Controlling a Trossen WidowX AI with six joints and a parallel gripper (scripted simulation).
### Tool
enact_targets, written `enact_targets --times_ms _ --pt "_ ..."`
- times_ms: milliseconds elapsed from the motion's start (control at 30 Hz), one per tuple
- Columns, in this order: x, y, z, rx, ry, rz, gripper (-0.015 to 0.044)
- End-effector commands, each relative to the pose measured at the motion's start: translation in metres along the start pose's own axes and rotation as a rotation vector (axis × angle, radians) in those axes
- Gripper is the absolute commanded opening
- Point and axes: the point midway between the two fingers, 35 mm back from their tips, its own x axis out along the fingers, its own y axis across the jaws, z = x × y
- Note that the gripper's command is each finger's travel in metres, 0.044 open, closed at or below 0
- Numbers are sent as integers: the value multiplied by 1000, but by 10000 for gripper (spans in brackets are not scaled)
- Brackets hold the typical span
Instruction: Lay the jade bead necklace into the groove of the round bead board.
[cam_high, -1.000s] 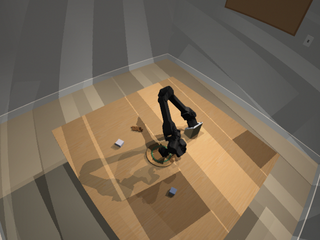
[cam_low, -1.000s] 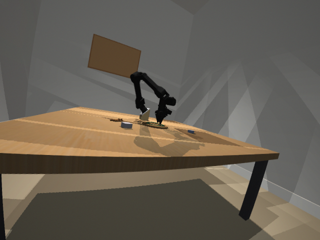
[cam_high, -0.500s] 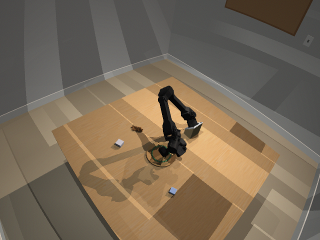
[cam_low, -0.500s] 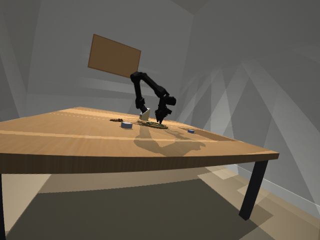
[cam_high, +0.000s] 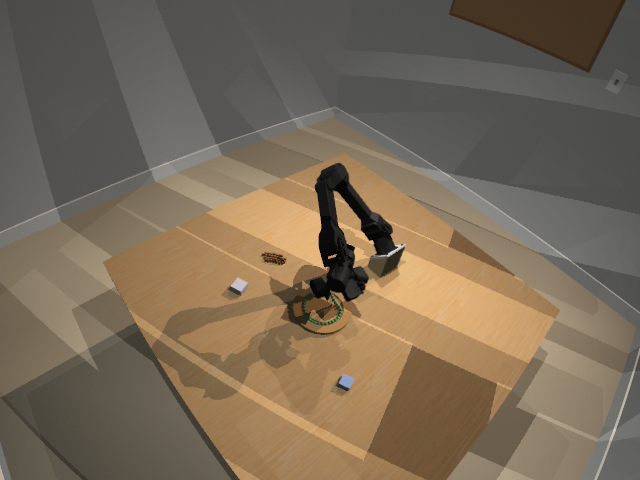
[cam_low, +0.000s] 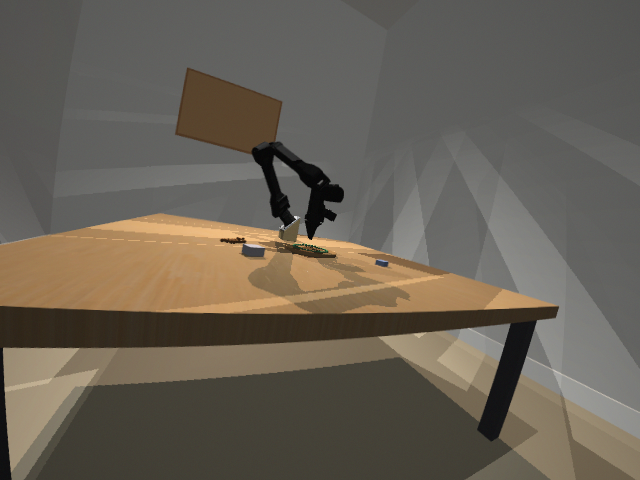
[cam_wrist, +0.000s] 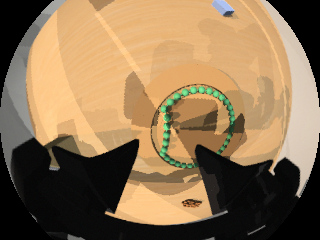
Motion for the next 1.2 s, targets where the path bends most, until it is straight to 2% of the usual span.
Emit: enact_targets --times_ms 0,200,367,400,533,1167 --pt "-10 1 -22 68 6 -2 125" --pt "-8 1 -22 68 6 -2 120" --pt "6 1 -23 68 6 -3 120" --pt "-2 -1 -20 73 -1 -2 120" --pt "0 -1 -20 72 -1 -2 120" --pt "30 1 -23 68 7 -3 120"
